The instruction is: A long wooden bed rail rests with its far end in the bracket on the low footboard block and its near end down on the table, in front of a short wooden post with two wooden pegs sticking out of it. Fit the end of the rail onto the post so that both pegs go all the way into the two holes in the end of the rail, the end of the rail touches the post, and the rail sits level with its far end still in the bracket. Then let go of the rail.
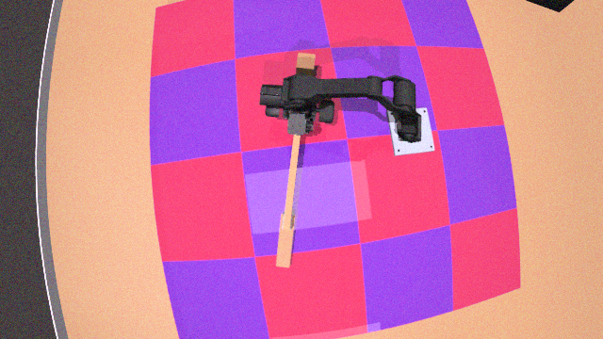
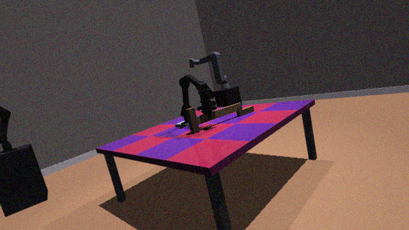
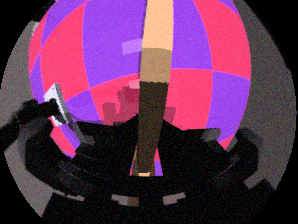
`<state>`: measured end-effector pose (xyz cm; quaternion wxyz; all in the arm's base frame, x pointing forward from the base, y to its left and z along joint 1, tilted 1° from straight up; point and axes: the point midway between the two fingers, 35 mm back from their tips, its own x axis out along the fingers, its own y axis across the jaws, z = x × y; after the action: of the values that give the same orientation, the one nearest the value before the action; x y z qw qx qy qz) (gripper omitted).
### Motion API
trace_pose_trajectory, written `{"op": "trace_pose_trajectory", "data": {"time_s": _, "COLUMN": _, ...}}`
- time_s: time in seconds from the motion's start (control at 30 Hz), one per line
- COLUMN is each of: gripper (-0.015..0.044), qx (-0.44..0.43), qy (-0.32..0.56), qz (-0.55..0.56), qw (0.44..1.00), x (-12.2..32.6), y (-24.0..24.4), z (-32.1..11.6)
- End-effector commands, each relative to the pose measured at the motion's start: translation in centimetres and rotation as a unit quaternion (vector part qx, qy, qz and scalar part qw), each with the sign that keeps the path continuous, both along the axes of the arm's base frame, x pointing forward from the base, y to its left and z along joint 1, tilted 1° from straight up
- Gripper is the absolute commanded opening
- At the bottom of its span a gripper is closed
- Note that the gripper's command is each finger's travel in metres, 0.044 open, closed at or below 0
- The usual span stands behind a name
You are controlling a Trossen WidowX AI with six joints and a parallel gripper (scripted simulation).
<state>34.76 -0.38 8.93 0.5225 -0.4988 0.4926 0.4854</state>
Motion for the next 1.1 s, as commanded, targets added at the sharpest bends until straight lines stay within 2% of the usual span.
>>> {"op": "trace_pose_trajectory", "data": {"time_s": 0.0, "gripper": 0.0000, "qx": -0.003, "qy": -0.002, "qz": 0.000, "qw": 1.000, "x": 0.0, "y": -0.3, "z": 0.1}}
{"op": "trace_pose_trajectory", "data": {"time_s": 0.27, "gripper": 0.0000, "qx": -0.003, "qy": -0.002, "qz": 0.000, "qw": 1.000, "x": 0.0, "y": -0.6, "z": 0.0}}
{"op": "trace_pose_trajectory", "data": {"time_s": 0.83, "gripper": 0.0440, "qx": -0.001, "qy": 0.000, "qz": 0.000, "qw": 1.000, "x": 0.0, "y": -0.3, "z": 0.0}}
{"op": "trace_pose_trajectory", "data": {"time_s": 1.0, "gripper": 0.0440, "qx": -0.001, "qy": 0.000, "qz": 0.000, "qw": 1.000, "x": 0.0, "y": -0.1, "z": 0.1}}
{"op": "trace_pose_trajectory", "data": {"time_s": 1.07, "gripper": 0.0440, "qx": -0.001, "qy": -0.001, "qz": 0.000, "qw": 1.000, "x": 0.0, "y": 1.2, "z": 1.5}}
